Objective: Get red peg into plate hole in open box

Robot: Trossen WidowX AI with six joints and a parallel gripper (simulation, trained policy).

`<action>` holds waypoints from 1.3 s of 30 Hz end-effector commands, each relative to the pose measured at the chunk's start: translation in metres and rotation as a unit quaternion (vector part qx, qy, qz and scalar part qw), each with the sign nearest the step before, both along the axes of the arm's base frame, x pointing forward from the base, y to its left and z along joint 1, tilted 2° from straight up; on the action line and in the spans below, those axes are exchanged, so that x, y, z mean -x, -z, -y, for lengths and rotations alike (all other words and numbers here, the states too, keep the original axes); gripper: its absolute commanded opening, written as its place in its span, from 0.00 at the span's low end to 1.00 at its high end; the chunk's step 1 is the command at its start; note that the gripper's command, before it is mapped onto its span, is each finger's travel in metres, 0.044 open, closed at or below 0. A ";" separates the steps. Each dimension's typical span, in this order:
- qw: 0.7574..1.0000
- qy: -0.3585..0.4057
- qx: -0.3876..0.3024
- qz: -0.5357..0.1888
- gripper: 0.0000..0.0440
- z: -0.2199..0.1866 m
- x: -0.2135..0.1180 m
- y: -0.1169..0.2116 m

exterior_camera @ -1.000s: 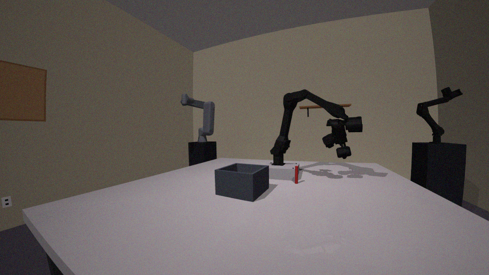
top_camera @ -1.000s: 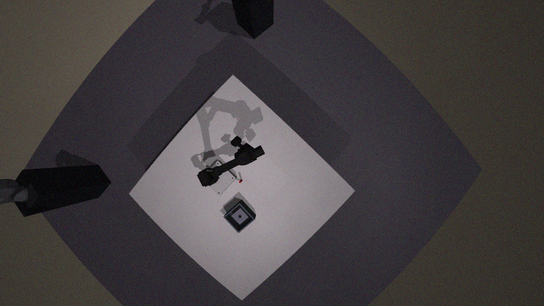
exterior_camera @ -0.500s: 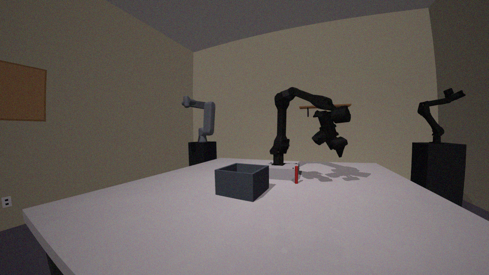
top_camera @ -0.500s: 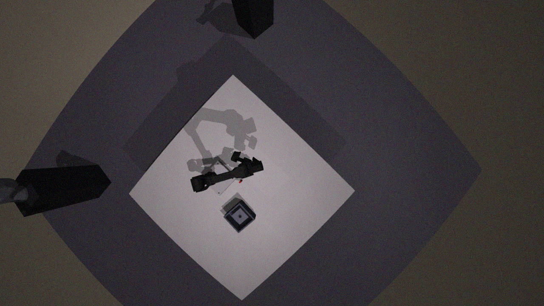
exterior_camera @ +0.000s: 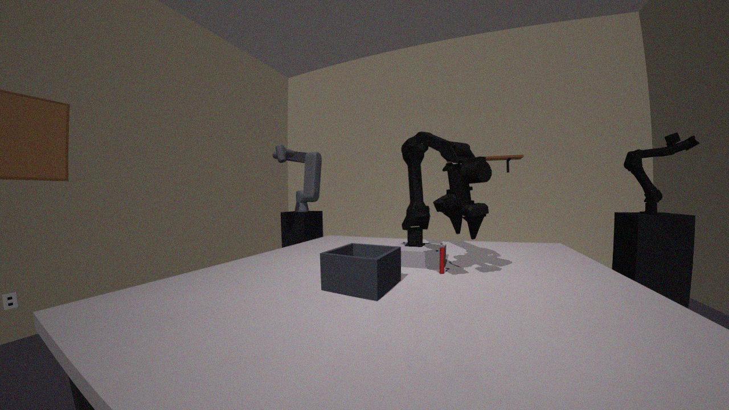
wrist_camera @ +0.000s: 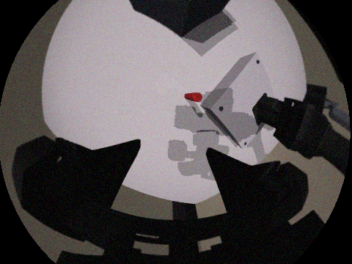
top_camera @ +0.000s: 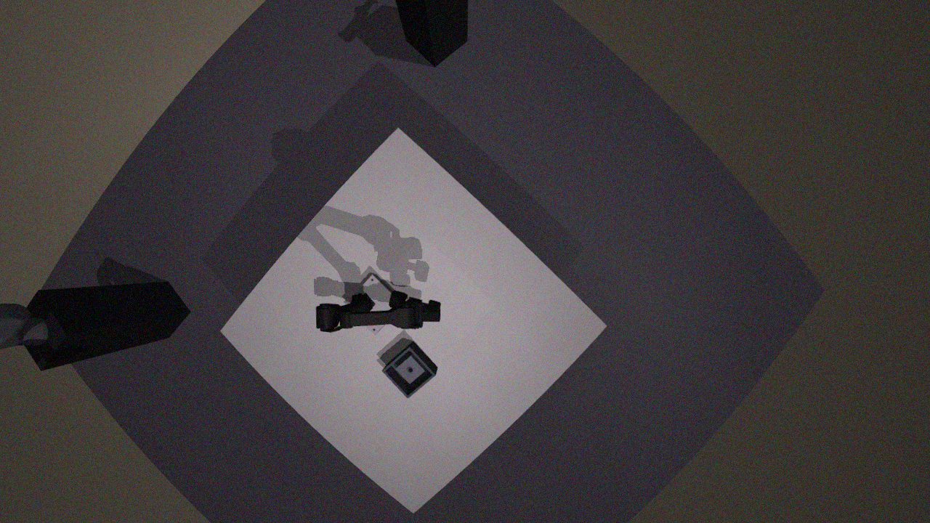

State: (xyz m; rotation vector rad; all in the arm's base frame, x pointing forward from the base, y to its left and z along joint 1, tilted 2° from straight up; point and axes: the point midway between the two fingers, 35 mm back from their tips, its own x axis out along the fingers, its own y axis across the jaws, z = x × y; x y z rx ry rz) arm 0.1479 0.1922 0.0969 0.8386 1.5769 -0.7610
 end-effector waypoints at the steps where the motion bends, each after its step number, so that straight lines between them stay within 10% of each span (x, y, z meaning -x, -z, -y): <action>1: 0.999 -0.015 0.024 0.017 1.00 0.020 -0.007 0.005; 27: 0.995 -0.009 0.058 0.081 0.99 0.063 -0.021 0.086; 39: 0.997 0.001 0.049 0.054 0.36 0.067 -0.012 0.096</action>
